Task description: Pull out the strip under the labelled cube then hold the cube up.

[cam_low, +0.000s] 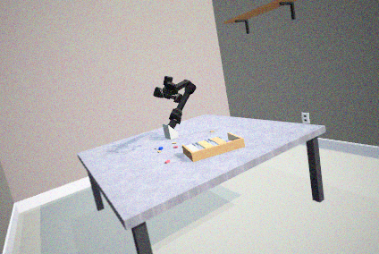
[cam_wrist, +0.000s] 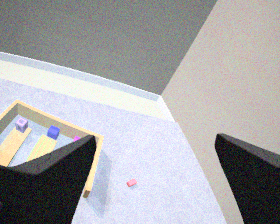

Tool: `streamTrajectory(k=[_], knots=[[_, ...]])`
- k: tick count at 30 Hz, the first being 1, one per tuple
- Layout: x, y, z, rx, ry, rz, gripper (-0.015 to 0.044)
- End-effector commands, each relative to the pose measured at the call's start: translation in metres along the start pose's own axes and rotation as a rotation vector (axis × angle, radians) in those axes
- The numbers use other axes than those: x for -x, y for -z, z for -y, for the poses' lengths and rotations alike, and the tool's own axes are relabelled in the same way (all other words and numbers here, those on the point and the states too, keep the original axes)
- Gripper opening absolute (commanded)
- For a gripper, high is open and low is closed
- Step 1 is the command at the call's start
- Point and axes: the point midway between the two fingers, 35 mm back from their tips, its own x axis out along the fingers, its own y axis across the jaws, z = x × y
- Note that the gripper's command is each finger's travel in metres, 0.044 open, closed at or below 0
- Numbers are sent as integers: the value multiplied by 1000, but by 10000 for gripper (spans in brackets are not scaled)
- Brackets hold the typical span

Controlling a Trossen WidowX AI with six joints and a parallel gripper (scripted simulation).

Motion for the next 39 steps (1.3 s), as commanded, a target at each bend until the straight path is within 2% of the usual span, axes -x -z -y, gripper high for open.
streamTrajectory(k=[1,9,20,23,30,35,39], knots=[[-6,20,-56,-104,-166,-77,400],[7,61,-159,-306,-475,-273,400],[8,62,-161,-311,-481,-278,400],[-1,59,-169,-329,-490,-339,321],[-36,54,-218,-378,-512,-648,138],[-48,61,-261,-377,-502,-881,6],[-48,69,-297,-352,-479,-1071,0]])
